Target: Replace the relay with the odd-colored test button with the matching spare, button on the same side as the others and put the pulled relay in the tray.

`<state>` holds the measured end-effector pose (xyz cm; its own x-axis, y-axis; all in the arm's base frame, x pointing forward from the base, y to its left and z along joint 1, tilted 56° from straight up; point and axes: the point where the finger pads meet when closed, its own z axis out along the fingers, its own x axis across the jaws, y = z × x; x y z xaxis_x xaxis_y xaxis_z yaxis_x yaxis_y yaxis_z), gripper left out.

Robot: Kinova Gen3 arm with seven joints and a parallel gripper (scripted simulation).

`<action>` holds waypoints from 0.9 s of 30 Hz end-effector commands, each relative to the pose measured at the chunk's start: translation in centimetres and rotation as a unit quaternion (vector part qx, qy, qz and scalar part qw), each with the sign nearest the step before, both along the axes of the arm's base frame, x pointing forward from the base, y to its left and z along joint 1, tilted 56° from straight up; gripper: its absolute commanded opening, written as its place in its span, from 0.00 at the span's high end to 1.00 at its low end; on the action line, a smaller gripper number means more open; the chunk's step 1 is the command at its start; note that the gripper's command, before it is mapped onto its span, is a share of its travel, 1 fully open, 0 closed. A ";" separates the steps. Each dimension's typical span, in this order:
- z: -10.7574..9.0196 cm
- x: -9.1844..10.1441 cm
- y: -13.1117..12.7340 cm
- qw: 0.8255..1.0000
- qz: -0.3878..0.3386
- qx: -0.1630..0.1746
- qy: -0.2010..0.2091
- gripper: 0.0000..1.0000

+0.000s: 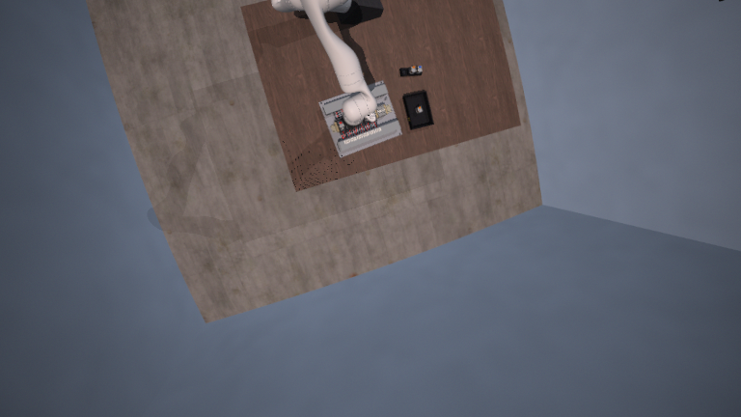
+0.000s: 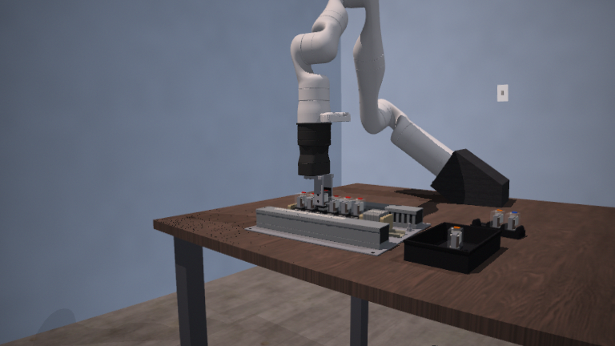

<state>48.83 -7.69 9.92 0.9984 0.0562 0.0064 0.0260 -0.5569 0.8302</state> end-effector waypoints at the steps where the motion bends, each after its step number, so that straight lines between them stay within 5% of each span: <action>1: 0.0 0.1 0.1 1.000 0.001 0.001 -0.001 1.00; 27: -0.1 0.1 -0.2 1.000 -0.001 0.002 -0.004 1.00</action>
